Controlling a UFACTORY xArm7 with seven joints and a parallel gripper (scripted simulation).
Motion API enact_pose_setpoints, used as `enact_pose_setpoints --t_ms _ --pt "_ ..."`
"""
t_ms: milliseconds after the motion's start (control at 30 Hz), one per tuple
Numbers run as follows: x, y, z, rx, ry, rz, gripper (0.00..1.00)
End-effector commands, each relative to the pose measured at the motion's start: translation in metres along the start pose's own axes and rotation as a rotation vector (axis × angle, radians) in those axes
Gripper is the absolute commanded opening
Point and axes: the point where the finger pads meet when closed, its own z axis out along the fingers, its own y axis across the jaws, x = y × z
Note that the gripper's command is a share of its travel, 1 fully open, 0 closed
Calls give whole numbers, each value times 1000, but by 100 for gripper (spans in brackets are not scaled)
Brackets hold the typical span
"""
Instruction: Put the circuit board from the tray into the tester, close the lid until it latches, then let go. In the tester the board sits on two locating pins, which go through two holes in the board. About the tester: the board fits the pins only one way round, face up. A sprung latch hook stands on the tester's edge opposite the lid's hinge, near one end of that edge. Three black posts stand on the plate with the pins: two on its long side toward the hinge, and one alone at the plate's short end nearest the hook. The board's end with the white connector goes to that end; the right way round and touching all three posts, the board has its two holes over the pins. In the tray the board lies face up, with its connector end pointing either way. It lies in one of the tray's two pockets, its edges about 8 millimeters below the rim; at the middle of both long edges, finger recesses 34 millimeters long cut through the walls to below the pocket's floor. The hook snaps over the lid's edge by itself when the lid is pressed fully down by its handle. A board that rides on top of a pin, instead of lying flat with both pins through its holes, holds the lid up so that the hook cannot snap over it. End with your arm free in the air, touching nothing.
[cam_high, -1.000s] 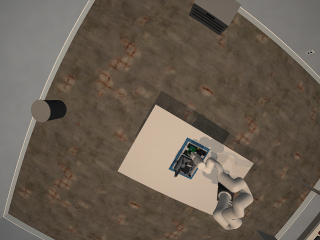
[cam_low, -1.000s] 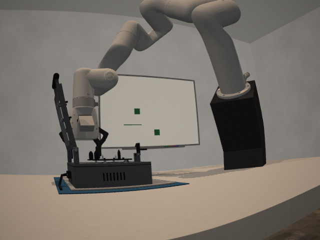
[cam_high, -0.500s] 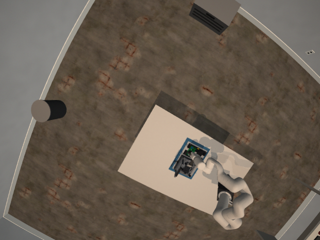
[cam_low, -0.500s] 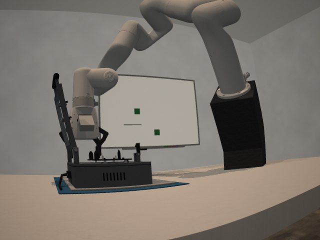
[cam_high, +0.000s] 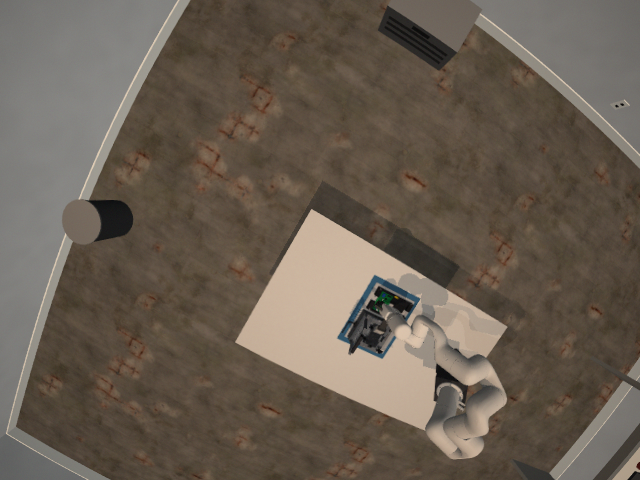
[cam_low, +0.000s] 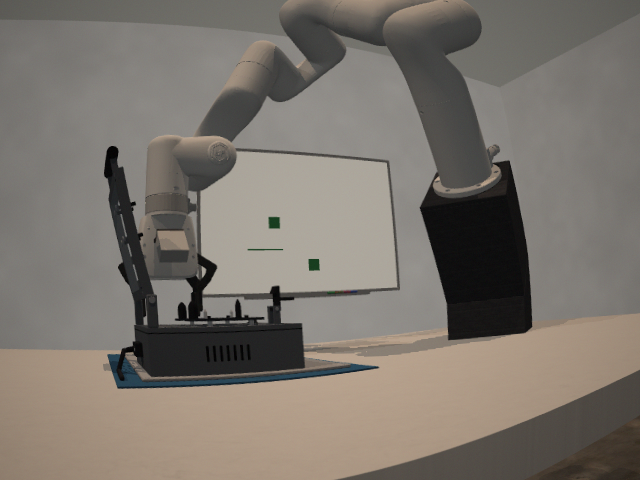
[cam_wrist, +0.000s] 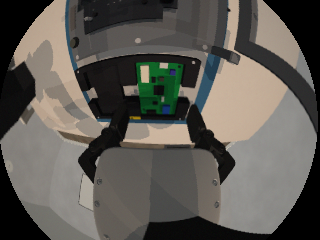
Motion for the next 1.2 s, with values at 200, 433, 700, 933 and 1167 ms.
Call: enact_pose_setpoints --t_ms 200,433,700,933,1167 --pt "-1 1 -1 -2 -2 0 100" --pt "-1 1 -1 -2 -2 0 100" --pt "-1 1 4 -2 -2 0 100" --pt "-1 1 10 -2 -2 0 100" --pt "-2 2 21 -2 -2 0 100"
